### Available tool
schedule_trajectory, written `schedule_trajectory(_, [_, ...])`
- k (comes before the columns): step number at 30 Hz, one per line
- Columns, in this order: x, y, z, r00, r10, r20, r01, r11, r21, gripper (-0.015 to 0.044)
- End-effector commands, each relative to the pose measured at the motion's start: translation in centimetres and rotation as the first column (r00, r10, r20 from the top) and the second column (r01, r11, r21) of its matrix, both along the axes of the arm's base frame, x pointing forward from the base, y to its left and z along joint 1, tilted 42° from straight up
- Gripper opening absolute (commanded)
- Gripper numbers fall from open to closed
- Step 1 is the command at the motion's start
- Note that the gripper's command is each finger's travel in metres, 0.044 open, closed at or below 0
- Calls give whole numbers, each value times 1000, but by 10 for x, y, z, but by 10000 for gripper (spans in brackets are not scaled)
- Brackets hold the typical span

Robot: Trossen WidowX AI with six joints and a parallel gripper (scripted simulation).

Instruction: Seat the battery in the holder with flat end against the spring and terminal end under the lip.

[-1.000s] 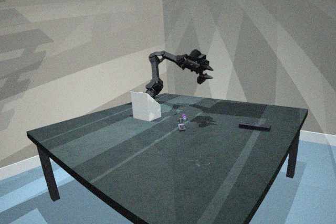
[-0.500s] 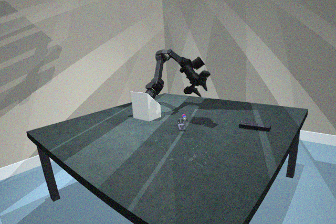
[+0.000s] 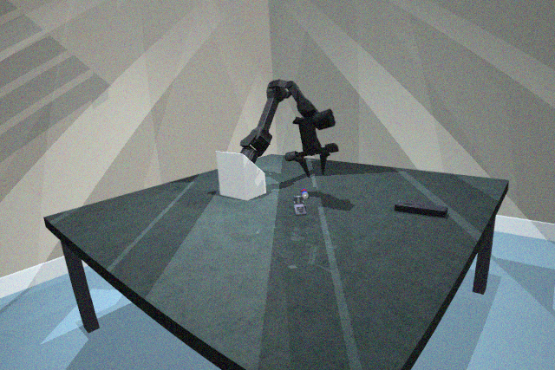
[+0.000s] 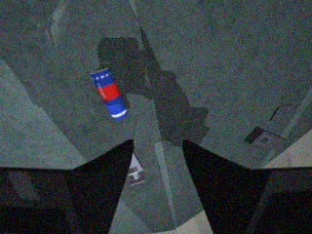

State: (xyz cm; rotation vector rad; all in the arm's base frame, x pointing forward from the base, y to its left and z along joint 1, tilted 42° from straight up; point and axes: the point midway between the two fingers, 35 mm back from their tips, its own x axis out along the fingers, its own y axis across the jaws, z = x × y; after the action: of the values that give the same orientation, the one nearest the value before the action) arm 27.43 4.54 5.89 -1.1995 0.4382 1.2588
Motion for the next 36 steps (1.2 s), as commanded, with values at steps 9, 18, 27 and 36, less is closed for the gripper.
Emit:
schedule_trajectory(9, [-44, 18, -26, 915, 403, -18, -398, 908, 128, 239])
schedule_trajectory(18, [-44, 20, -28, 915, 403, -18, -398, 909, 128, 239])
schedule_trajectory(27, [-42, 29, -39, 915, 403, -19, -398, 909, 127, 239])
schedule_trajectory(36, [-42, 38, -50, 915, 403, -18, -398, 909, 127, 239])
